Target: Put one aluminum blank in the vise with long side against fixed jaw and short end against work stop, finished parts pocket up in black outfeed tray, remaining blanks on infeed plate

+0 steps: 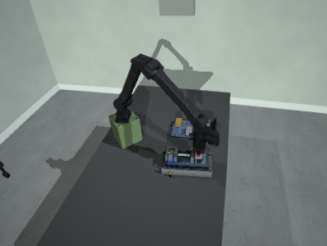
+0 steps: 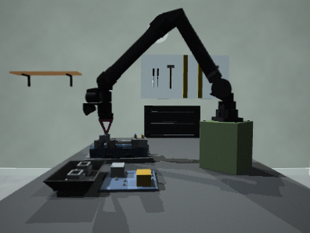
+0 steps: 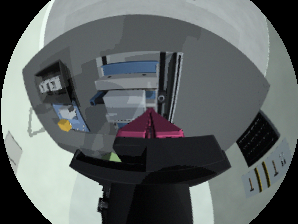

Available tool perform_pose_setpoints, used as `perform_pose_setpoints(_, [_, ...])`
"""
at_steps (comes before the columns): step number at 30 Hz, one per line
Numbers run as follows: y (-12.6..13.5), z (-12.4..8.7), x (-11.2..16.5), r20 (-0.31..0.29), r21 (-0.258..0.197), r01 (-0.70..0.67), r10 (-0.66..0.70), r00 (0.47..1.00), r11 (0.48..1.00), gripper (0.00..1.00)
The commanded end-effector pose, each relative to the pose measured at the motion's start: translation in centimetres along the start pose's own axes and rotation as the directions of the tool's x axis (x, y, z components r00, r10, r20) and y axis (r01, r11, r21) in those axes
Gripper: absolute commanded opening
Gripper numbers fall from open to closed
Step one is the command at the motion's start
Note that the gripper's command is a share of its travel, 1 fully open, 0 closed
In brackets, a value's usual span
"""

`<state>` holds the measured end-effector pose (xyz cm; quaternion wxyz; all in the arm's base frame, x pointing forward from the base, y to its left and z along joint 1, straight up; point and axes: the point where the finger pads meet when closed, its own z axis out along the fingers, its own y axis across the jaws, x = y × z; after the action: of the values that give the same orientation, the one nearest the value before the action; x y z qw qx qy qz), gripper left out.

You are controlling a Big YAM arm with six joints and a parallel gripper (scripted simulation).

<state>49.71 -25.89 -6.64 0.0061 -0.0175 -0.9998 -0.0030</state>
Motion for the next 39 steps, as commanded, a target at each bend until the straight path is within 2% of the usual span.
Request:
perform_pose_setpoints(1, [-0.99, -0.54, -0.91, 0.029, 0.009, 0.003, -0.003, 1.0, 1.0, 0.0])
perform_pose_setpoints(39, [-1.12, -0.82, -1.26, 0.035, 0.013, 0.003, -0.003, 0.999, 1.0, 0.0])
